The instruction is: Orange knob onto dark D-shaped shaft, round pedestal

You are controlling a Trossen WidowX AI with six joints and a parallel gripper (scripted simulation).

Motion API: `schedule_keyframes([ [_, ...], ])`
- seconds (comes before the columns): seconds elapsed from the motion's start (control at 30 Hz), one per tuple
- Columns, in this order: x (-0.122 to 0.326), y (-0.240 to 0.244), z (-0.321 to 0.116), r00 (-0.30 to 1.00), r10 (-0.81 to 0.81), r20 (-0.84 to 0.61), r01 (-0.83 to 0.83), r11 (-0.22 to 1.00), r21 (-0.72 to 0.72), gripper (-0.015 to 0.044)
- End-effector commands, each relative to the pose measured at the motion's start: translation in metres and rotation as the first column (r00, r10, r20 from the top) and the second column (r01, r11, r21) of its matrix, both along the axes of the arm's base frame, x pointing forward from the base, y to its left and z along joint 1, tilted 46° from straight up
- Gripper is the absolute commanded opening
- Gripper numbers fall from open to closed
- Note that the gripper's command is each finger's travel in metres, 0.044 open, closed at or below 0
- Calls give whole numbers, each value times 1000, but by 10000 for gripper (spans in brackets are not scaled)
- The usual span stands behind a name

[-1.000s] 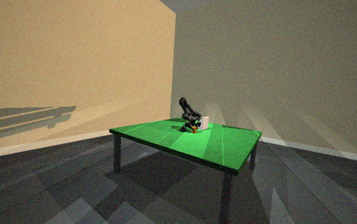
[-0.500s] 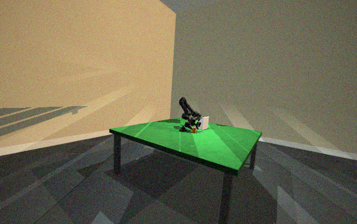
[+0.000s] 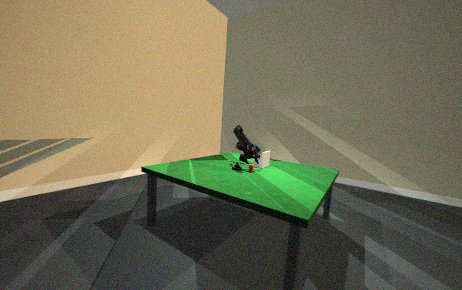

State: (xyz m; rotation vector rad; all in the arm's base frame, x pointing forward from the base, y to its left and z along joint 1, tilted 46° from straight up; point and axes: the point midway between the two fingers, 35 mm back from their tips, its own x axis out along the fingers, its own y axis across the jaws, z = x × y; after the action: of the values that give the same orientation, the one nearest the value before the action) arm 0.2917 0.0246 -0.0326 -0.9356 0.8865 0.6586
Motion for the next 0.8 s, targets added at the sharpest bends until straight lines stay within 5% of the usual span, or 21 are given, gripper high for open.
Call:
schedule_keyframes([
  [0.0,2,30,31,1000,1,17,-1,1000,2,440],
  [0.3,3,32,27,997,-50,-64,48,998,-33,440],
  [0.53,0,36,17,903,-302,-306,198,924,-327,440],
  [0.77,0,43,36,823,-494,-279,198,711,-675,440],
])
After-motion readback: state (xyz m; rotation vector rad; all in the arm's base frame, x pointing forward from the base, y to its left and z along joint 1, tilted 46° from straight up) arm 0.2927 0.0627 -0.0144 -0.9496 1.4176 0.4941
